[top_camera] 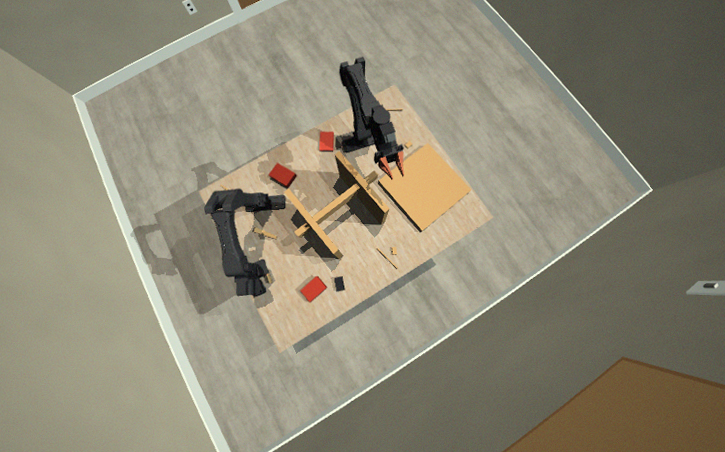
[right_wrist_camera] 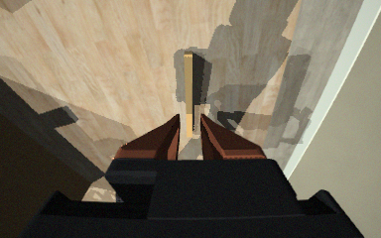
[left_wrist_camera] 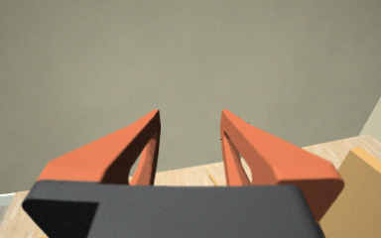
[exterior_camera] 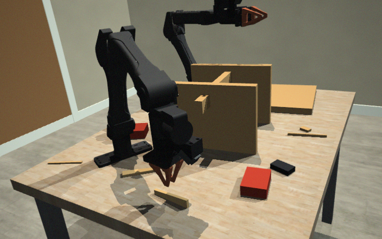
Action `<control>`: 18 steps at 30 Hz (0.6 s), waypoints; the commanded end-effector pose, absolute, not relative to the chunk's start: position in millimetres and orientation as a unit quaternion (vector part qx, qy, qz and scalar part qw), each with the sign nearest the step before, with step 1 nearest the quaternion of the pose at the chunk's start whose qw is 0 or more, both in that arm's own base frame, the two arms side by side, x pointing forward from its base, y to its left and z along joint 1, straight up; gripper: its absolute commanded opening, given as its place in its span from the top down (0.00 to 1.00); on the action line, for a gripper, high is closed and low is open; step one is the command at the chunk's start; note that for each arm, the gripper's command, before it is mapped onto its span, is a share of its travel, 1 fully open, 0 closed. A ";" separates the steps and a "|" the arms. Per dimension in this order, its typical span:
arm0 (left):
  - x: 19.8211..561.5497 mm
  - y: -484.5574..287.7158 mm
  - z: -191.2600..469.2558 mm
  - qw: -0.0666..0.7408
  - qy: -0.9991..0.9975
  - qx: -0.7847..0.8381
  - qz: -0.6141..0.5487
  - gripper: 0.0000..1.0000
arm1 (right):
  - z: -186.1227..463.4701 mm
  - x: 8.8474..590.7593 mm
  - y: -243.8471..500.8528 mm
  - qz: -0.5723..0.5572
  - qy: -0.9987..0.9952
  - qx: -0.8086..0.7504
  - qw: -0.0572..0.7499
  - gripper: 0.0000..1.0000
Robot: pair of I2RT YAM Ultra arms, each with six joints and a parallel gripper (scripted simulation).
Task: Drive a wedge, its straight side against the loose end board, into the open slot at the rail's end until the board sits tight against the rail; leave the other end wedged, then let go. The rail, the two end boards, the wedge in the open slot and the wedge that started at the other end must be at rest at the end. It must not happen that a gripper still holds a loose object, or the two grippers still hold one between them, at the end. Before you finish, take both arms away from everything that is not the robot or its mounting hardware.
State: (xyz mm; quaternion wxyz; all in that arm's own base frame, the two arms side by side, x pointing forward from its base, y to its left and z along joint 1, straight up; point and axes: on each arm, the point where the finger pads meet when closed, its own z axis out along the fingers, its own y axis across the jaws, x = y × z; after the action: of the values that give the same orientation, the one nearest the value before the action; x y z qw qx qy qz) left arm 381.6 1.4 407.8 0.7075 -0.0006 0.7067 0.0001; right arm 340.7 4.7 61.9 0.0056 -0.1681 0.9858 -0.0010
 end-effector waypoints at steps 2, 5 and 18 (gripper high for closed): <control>378.1 -1.5 430.5 0.728 0.686 0.003 0.001 0.60 | 88.3 353.5 10.2 -0.006 0.984 -0.176 0.041 0.78; 378.1 -1.5 430.5 0.728 0.686 0.003 0.001 0.60 | 80.9 348.1 4.7 -0.004 0.985 -0.168 0.025 0.78; 378.1 -1.5 430.5 0.728 0.686 0.003 0.001 0.60 | 81.3 353.2 3.5 -0.006 0.985 -0.169 0.040 0.78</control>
State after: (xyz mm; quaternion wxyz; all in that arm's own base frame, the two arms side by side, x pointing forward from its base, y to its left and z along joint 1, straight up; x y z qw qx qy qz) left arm 381.6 1.4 407.8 0.7075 -0.0006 0.7067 0.0001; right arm 338.2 4.9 64.1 0.0018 -0.1690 0.9856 -0.0004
